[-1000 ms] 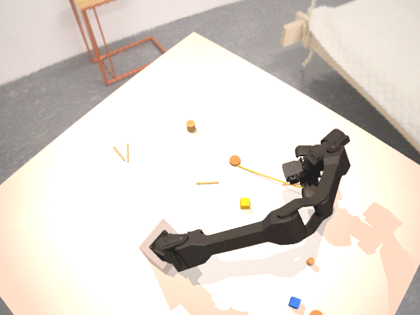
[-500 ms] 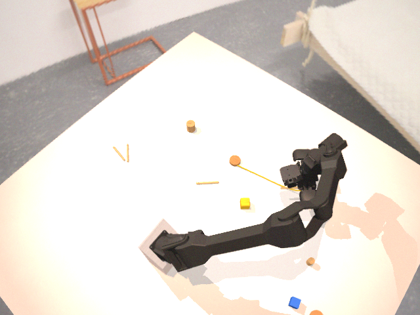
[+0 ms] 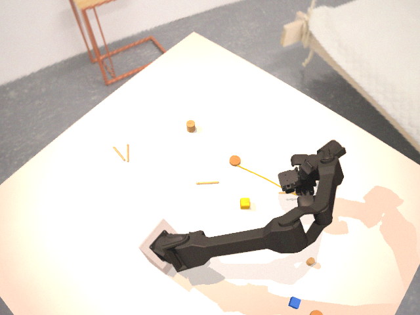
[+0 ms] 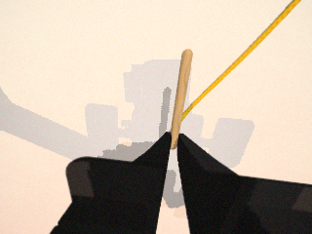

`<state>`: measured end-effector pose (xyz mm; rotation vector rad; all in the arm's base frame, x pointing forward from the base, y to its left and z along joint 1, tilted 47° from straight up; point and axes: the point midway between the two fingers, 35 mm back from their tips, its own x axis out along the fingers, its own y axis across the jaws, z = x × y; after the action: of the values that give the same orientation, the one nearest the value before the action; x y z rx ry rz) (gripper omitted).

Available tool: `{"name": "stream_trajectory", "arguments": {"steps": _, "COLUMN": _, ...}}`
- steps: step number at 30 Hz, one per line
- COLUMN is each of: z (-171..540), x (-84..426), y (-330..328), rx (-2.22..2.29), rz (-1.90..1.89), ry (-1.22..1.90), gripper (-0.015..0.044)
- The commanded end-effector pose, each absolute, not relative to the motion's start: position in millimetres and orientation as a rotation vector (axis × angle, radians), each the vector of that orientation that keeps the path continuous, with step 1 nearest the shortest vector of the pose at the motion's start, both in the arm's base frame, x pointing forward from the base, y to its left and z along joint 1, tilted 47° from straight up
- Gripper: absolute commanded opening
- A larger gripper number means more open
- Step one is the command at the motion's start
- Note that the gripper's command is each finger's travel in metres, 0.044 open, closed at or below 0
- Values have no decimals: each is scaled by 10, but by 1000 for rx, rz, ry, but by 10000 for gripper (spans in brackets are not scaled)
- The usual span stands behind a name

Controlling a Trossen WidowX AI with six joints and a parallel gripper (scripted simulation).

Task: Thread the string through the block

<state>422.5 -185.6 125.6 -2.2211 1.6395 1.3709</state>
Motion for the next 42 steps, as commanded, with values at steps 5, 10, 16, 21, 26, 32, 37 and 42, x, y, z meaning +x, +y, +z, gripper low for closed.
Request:
{"name": "stream_trajectory", "arguments": {"steps": 5, "z": 1248, "x": 4156, "y": -1906, "rx": -2225, "rz": 1367, "ry": 1630, "gripper": 0}}
{"name": "stream_trajectory", "arguments": {"steps": 10, "z": 1223, "x": 4109, "y": -1941, "rx": -2224, "rz": 1368, "ry": 1630, "gripper": 0}}
{"name": "stream_trajectory", "arguments": {"steps": 16, "z": 1192, "x": 4051, "y": -1982, "rx": -2222, "rz": 1370, "ry": 1630, "gripper": 0}}
{"name": "stream_trajectory", "arguments": {"steps": 21, "z": 1166, "x": 4001, "y": -2015, "rx": -2220, "rz": 1372, "ry": 1630, "gripper": 0}}
{"name": "stream_trajectory", "arguments": {"steps": 26, "z": 1142, "x": 3951, "y": -2045, "rx": -2221, "rz": 1372, "ry": 1631, "gripper": 0}}
{"name": "stream_trajectory", "arguments": {"steps": 32, "z": 1119, "x": 3930, "y": -2030, "rx": -2221, "rz": 1372, "ry": 1631, "gripper": 0}}
{"name": "stream_trajectory", "arguments": {"steps": 37, "z": 1079, "x": 3898, "y": -1996, "rx": -2221, "rz": 1372, "ry": 1631, "gripper": 0}}
{"name": "stream_trajectory", "arguments": {"steps": 42, "z": 1038, "x": 3865, "y": -1961, "rx": -2221, "rz": 1373, "ry": 1630, "gripper": 0}}
